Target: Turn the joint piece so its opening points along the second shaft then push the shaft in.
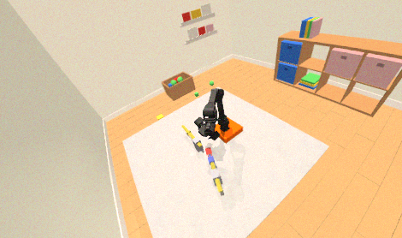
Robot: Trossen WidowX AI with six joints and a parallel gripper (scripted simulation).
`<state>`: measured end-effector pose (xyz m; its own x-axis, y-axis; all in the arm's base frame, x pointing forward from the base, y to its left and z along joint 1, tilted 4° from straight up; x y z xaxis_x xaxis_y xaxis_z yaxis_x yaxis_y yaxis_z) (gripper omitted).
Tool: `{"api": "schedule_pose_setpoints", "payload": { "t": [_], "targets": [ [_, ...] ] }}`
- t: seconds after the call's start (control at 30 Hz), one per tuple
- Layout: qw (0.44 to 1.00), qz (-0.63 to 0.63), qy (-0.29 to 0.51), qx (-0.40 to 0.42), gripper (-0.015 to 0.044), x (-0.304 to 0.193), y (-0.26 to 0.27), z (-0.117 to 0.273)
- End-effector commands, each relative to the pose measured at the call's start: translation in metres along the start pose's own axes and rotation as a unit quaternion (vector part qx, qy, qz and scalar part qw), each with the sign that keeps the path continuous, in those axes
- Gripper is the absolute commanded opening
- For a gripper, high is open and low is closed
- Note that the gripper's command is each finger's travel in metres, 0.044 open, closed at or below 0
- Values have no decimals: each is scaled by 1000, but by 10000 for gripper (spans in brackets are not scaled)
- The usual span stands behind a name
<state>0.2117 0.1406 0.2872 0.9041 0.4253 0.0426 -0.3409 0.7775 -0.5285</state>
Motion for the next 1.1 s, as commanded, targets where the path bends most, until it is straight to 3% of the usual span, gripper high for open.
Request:
{"api": "schedule_pose_setpoints", "payload": {
  "t": [0.0,0.53,1.07],
  "targets": [
    [1000,1,9,3,440,0,1,-2],
    [977,190,45,83,440,10,-10,-18],
    [914,364,37,174,440,20,-22,-36]
  ]
}}
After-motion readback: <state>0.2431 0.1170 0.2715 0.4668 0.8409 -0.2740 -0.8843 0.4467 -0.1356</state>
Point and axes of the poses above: the point midway between the two fingers, 35 mm back from their tips, its own z axis back along the fingers, its own y axis across the jaws, x = y × z, the point moved 10 cm from there along z, back along the fingers, and after that the axes turned 10 degrees about z, right-handed, at the moved point
